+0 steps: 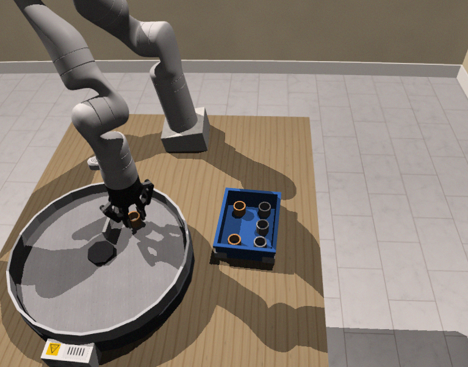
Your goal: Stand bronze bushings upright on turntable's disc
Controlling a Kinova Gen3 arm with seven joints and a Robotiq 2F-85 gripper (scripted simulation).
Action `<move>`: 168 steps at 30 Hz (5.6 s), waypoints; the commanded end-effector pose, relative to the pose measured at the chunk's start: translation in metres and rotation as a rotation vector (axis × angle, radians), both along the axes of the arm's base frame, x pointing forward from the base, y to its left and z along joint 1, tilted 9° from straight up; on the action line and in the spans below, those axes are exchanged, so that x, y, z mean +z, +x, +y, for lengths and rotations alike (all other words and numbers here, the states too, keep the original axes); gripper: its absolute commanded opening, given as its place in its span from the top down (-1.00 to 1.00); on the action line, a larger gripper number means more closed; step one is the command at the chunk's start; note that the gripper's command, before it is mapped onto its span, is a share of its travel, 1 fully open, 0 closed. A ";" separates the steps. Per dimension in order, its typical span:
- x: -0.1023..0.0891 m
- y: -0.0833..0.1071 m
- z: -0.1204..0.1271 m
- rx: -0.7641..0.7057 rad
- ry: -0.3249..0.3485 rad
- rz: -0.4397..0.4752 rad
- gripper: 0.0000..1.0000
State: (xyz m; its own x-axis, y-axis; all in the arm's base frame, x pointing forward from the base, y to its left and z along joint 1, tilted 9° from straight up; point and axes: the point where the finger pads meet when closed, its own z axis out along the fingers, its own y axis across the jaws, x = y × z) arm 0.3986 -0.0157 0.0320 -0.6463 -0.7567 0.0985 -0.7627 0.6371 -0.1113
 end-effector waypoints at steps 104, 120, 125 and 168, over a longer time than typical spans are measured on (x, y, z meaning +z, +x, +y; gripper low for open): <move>0.012 0.000 0.002 0.000 0.000 -0.001 0.20; 0.044 -0.001 0.007 0.000 0.000 -0.001 0.20; 0.044 -0.001 0.007 0.000 0.000 -0.001 0.20; 0.029 -0.046 0.101 0.000 0.000 -0.001 0.22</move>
State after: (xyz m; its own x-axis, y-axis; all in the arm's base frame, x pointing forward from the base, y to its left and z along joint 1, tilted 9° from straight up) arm 0.3639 0.0552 0.0643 -0.6873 -0.7206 0.0916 -0.7261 0.6781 -0.1140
